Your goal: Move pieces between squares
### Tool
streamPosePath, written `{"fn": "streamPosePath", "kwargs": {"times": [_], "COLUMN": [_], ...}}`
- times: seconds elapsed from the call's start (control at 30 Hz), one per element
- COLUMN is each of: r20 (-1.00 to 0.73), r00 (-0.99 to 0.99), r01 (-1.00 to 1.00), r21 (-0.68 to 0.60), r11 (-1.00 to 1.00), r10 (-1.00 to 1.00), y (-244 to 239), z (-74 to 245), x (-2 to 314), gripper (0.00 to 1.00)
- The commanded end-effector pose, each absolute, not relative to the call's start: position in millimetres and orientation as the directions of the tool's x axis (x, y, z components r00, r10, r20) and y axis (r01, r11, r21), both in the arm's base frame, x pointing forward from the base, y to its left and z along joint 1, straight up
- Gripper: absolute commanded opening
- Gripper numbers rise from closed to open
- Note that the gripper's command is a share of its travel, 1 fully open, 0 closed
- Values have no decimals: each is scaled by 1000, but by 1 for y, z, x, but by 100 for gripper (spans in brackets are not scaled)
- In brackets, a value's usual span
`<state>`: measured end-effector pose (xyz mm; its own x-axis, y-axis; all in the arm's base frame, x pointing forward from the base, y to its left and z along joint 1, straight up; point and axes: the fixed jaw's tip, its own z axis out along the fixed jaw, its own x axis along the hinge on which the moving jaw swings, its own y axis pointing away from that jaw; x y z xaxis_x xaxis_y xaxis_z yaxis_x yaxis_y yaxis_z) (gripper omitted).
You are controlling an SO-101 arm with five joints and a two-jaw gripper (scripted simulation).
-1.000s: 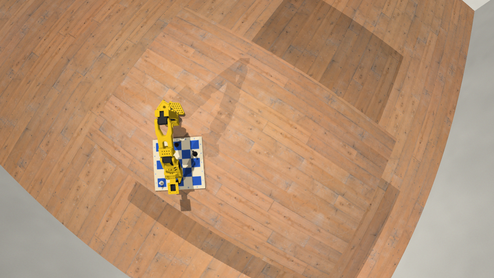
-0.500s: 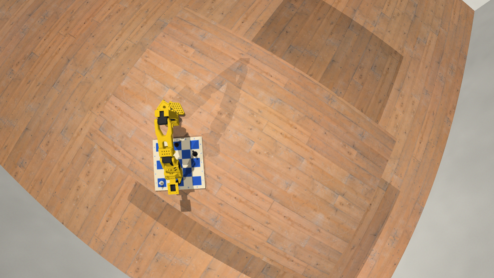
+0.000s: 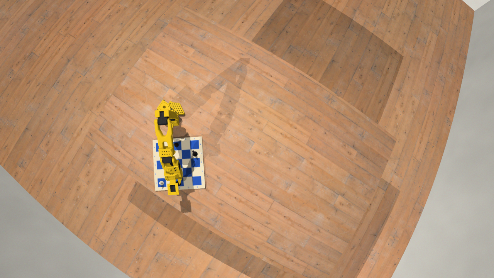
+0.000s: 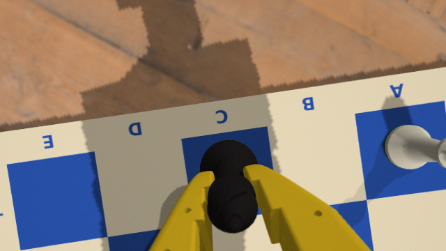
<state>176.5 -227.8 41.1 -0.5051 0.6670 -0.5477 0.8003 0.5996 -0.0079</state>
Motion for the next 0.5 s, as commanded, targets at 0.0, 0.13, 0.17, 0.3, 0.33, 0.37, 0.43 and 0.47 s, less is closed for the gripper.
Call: {"fn": "streamPosePath", "kwargs": {"times": [0.0,0.13,0.17,0.3,0.33,0.37,0.43,0.47], "r20": [-526,-526,-525,-525,-525,-525,-525,-525], "r00": [-517,-517,-517,-517,-517,-517,-517,-517], "r01": [796,796,796,796,796,796,796,796], "r21": [-6,-6,-6,-6,-6,-6,-6,-6], "r11": [605,605,605,605,605,605,605,605], "r10": [676,676,676,676,676,676,676,676], "y": [-224,-223,-222,-220,-219,-219,-218,-218], "z": [33,31,29,24,22,21,20,20], "x": [176,176,175,174,173,173,172,172], "gripper": [0,0,0,0,0,0,0,0]}}
